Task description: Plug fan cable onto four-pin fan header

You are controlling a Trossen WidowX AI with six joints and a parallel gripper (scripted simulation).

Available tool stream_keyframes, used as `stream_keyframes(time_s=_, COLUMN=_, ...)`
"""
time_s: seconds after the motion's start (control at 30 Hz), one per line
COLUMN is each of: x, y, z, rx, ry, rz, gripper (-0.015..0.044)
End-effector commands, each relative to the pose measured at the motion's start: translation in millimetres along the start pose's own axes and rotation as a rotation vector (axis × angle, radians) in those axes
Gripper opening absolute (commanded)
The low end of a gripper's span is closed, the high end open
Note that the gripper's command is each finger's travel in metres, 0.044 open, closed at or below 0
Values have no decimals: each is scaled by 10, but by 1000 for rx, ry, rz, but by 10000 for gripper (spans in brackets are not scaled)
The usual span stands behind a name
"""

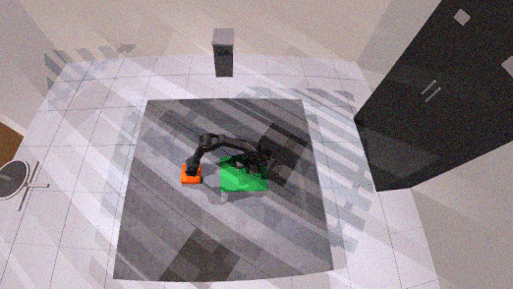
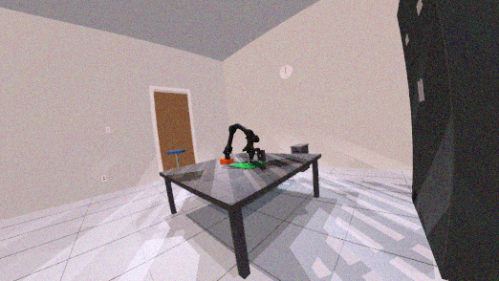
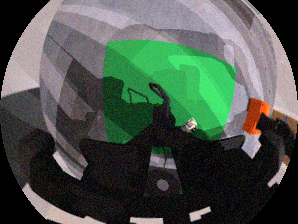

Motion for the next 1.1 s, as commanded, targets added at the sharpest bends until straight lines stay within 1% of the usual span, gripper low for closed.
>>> stream_keyframes(time_s=0.0, x=-54, y=-20, z=-8, rx=-3, ry=2, rz=-157, gripper=0)
stream_keyframes(time_s=1.07, x=-397, y=-142, z=-3, rx=-2, ry=-2, rz=-1271, gripper=0)
Point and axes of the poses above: the point midway between the two fingers, 35 mm back from their tips, its own z axis out along the fingers, its own x axis across the jaws, y = z × x, the point moved 4 cm from there along -z, back along the fingers, and after that the axes turned 7 degrees about z, right-handed, at the moved point
